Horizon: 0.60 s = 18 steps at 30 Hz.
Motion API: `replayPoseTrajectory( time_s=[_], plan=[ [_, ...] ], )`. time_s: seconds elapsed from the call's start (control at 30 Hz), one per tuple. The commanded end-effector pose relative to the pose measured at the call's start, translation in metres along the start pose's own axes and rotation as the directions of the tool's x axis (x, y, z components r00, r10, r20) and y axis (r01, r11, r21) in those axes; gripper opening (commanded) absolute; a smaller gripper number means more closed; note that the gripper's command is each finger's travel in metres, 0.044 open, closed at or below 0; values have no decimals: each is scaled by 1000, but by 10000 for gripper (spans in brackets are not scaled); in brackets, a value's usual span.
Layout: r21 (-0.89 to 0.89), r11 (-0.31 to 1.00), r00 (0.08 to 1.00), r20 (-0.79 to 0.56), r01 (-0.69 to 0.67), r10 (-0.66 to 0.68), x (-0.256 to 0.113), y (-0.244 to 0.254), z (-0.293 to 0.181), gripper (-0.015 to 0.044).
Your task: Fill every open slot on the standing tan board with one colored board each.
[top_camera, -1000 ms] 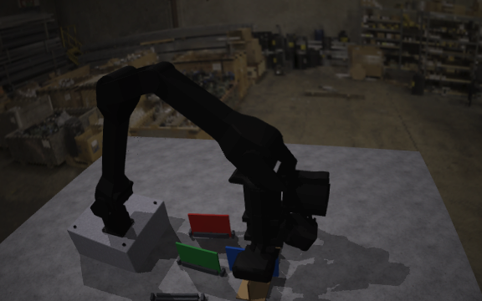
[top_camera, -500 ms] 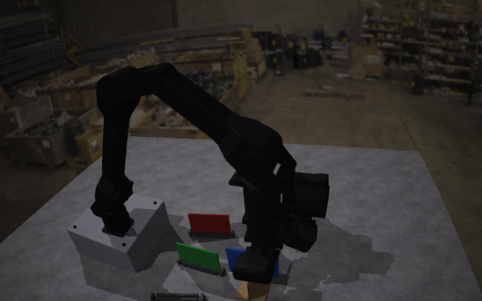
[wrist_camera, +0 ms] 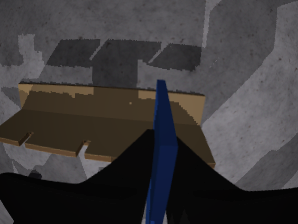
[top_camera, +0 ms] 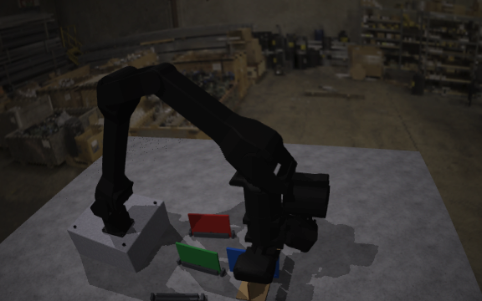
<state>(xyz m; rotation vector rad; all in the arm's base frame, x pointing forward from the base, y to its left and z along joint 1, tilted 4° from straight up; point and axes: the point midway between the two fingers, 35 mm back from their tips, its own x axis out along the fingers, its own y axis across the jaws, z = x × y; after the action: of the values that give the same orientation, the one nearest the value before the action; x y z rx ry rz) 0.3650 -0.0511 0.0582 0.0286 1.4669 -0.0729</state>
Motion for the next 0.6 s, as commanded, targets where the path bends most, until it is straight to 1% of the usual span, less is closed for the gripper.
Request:
replayPoseTrajectory(
  time_s=[0.0, 0.57],
  plan=[
    [10, 1000, 1000, -3, 3, -3, 2, 0, 0, 0],
    [20, 1000, 1000, -2, 3, -3, 2, -1, 1, 0]
  ],
)
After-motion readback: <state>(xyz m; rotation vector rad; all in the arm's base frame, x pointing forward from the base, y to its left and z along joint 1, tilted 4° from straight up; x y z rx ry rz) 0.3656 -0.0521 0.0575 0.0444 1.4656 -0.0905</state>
